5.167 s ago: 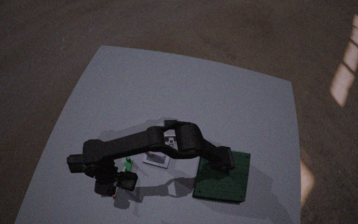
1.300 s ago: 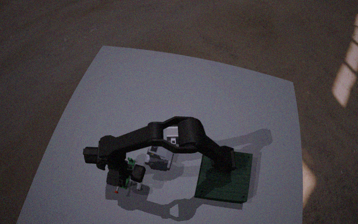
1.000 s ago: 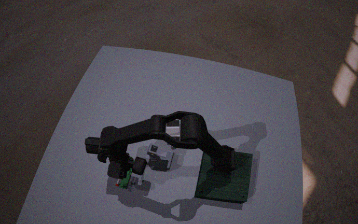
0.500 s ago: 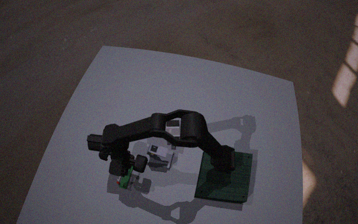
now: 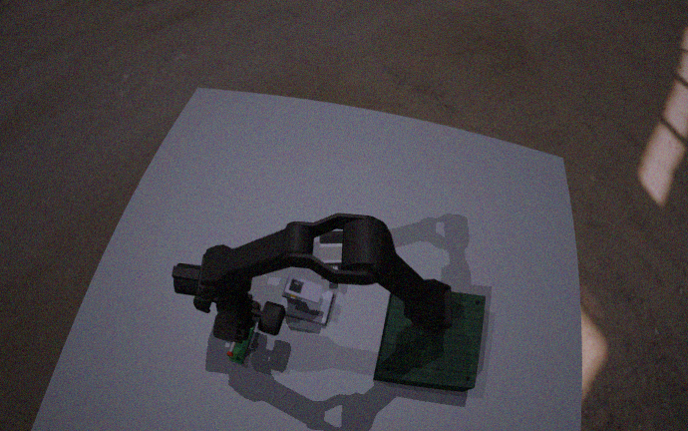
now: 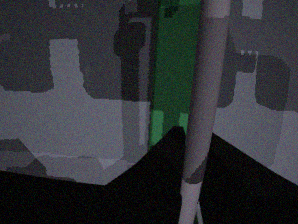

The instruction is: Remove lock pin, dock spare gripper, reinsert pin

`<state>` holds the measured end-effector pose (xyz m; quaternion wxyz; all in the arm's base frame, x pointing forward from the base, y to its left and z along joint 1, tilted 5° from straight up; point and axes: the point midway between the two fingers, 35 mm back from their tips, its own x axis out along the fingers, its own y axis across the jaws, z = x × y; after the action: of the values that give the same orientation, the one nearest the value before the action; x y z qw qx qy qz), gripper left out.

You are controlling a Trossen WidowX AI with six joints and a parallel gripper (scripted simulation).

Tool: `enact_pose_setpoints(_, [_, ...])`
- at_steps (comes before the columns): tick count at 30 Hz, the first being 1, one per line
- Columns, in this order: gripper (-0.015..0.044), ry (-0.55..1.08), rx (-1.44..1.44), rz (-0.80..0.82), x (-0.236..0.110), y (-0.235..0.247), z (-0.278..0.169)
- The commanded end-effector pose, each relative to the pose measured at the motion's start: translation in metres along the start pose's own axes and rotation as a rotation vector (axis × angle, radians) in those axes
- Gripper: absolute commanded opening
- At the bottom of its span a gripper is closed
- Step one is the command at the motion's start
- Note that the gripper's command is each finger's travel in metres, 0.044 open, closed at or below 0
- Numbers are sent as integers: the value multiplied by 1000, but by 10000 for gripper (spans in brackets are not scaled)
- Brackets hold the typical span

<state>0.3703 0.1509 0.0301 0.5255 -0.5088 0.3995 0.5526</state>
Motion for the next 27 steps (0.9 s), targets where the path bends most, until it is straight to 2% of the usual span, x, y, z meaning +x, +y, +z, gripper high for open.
enact_pose_setpoints(1, [0, 0, -1, 1, 7, 1, -1])
enact_pose_setpoints(27, [0, 0, -3, -1, 10, 2, -2])
